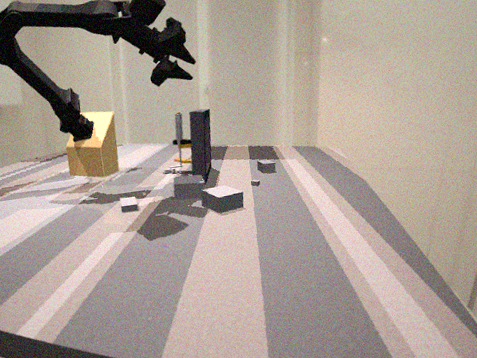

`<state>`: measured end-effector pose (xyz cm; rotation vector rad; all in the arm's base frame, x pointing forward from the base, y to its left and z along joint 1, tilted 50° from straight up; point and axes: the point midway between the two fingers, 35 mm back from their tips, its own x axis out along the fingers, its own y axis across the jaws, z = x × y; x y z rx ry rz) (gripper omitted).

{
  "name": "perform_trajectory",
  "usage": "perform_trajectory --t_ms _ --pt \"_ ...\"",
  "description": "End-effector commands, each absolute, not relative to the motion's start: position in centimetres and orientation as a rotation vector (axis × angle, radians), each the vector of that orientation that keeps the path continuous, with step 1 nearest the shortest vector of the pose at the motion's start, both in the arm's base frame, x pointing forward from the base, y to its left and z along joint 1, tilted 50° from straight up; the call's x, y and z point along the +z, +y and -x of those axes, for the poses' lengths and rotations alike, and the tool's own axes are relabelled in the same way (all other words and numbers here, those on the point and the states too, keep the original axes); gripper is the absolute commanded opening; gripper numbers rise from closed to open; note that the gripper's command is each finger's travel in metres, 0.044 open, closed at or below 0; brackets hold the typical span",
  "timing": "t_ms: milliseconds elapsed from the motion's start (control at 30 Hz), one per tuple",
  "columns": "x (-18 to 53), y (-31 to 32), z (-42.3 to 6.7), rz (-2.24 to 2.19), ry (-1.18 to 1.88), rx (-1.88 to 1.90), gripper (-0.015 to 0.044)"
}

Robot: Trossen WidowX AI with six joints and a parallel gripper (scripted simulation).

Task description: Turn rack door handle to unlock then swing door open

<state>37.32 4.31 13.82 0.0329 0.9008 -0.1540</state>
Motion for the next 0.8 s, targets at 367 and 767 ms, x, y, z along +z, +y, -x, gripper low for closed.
perform_trajectory --t_ms 367,767 --pt "8.6 5.2 -36.2 0.077 1.195 -0.304 0.0284" --pt "5.2 5.6 -34.5 0.236 1.401 -0.441 0.0284"
